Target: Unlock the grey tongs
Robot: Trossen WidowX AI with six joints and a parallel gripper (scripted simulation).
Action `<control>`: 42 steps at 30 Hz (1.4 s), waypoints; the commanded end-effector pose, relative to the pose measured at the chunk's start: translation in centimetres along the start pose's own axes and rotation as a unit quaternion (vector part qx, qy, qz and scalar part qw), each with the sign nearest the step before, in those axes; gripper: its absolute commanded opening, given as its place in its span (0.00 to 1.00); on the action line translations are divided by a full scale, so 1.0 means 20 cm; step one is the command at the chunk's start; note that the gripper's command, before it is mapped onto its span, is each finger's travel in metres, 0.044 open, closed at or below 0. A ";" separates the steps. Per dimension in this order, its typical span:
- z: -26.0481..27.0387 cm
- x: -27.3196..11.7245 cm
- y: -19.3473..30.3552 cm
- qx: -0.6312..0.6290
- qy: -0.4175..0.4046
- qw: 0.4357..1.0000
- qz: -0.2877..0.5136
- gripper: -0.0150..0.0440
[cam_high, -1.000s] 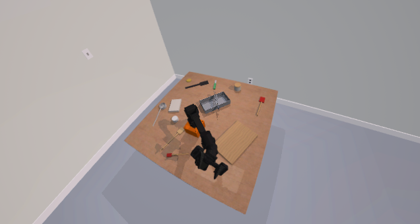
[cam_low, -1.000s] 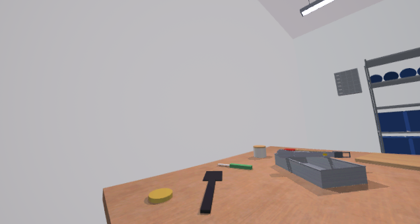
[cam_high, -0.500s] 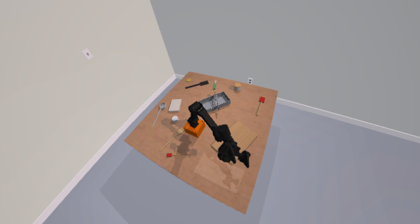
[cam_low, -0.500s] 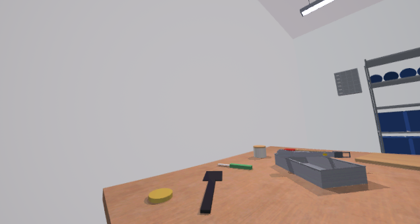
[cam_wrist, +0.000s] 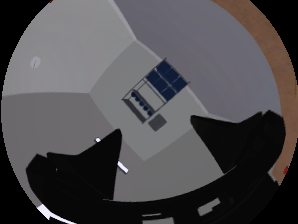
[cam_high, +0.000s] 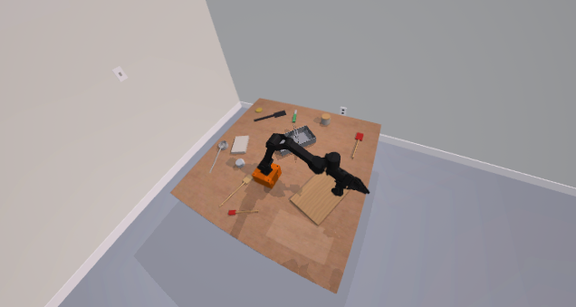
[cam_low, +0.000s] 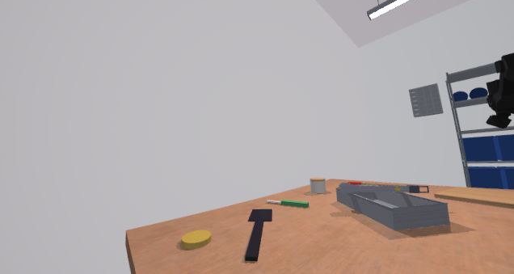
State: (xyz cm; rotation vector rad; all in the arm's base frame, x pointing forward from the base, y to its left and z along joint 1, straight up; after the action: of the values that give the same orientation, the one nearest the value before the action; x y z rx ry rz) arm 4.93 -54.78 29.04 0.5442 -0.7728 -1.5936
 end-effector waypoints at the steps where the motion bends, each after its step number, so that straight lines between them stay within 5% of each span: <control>1: -0.28 -0.09 0.14 -0.006 0.084 0.996 0.009 1.00; 12: -0.96 -0.55 0.47 -0.051 0.301 0.952 0.031 1.00; 23: -1.46 -1.27 0.64 -0.133 0.497 0.856 0.041 1.00; 42: -1.65 -2.74 0.51 -0.342 0.719 0.605 0.028 1.00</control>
State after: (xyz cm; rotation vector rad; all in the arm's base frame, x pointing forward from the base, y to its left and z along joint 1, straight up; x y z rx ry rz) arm 45.17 -12.27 11.10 0.9723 0.8871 -0.8164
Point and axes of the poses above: the point midway between the two fingers, 35 mm back from their tips, its own x axis out along the fingers, its own z axis across the jaws, y = z × x, the point moved 3 cm from there along -x, back along the fingers, and after that the axes turned 13 degrees about x, right-handed, at the moved point
